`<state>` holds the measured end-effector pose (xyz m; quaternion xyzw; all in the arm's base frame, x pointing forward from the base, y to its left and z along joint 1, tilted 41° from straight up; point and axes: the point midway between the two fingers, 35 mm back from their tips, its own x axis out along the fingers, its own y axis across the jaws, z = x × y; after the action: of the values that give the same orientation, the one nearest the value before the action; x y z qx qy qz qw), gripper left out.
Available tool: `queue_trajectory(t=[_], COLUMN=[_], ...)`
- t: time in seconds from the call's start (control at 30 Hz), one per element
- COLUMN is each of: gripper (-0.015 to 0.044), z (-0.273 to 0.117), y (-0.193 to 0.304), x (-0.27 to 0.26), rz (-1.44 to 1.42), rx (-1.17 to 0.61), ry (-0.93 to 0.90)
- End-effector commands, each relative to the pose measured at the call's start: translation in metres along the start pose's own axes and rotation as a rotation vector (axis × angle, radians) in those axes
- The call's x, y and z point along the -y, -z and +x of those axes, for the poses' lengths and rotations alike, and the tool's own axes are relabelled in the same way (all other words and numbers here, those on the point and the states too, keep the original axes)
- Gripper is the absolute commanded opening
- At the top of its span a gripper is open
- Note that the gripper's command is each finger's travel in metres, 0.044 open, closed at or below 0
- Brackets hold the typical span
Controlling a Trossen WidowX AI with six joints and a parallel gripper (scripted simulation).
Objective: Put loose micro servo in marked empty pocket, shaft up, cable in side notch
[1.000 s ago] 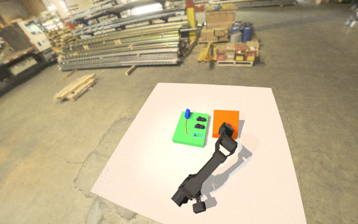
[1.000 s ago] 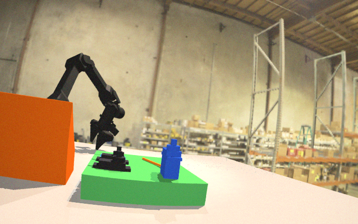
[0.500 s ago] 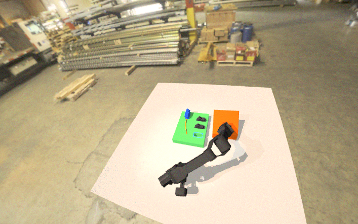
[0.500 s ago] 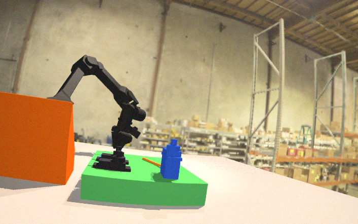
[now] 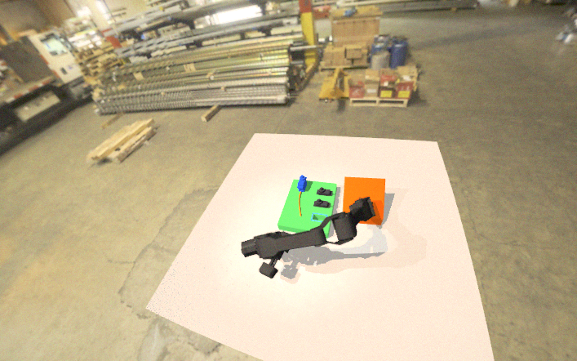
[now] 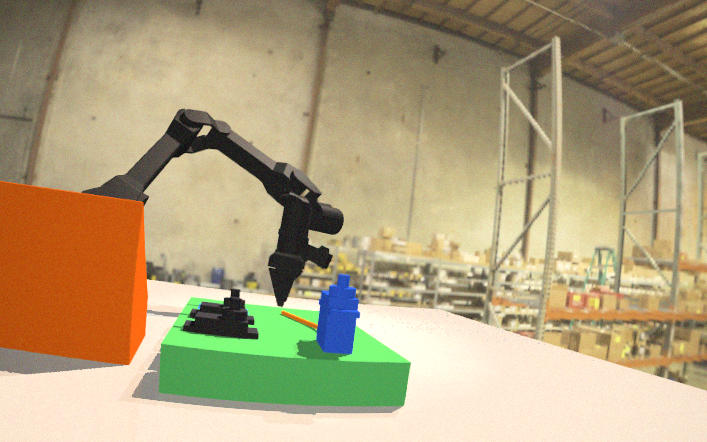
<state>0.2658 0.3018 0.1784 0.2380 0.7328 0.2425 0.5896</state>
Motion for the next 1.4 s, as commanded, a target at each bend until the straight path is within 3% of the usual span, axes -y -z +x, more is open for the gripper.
queue_trajectory(t=[0.0, 0.7, 1.37], gripper=[0.044, 0.044, 0.044], z=[-0.007, -0.059, -0.104], y=[-0.03, -0.1, -0.084], x=[0.035, 0.208, 0.364], rz=[0.146, 0.734, 1.333], rx=[0.027, 0.106, 0.066], ry=[0.027, 0.073, -0.004])
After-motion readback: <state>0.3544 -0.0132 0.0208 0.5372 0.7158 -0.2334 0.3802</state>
